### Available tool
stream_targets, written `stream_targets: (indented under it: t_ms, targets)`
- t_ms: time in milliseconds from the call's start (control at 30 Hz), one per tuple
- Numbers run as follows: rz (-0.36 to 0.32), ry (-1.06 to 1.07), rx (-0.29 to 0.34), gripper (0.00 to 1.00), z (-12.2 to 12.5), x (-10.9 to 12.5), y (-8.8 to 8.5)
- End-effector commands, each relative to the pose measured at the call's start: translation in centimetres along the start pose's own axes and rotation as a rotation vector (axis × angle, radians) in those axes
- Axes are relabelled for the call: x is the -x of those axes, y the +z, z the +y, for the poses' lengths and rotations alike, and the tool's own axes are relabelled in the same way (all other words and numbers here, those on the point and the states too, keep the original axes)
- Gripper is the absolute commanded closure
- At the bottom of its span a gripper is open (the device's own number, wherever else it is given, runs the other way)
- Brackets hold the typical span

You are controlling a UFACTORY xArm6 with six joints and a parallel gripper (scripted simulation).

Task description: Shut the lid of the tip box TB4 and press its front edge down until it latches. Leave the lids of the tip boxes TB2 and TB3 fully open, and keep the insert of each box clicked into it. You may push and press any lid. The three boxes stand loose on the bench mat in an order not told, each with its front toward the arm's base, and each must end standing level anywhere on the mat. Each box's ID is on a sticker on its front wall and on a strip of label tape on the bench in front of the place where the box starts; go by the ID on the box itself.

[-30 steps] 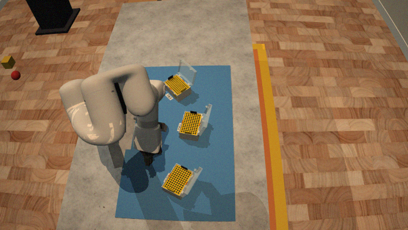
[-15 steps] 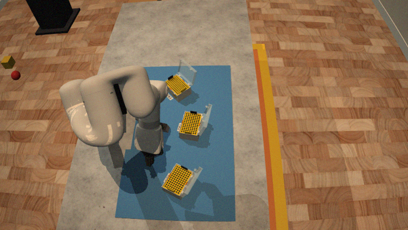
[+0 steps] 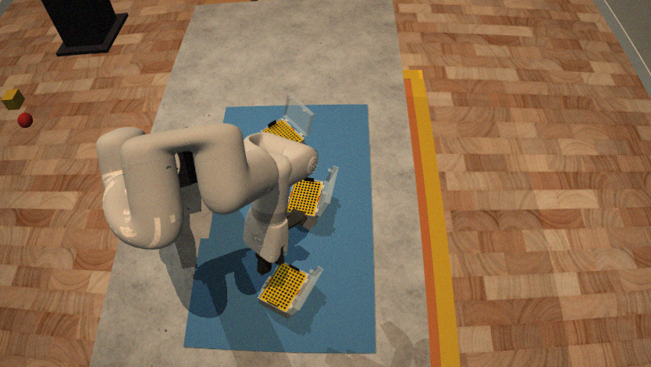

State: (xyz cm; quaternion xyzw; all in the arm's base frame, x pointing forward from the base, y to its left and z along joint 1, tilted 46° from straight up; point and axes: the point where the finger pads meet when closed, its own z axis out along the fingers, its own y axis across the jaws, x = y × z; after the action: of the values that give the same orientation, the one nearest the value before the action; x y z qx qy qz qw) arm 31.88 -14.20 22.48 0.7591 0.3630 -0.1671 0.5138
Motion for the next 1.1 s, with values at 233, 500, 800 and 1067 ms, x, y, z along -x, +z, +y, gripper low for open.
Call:
stream_targets:
  t_ms: [233,500,800,1067]
  targets:
    - [0.056,0.280,-0.079,1.00,4.2,-1.4,-0.5]
    - [0.101,0.502,-0.138,1.00,7.5,-2.5,-0.8]
    - [0.152,0.755,-0.205,1.00,11.3,-3.7,-1.2]
    - [0.198,0.976,-0.264,1.00,14.6,-4.7,-1.6]
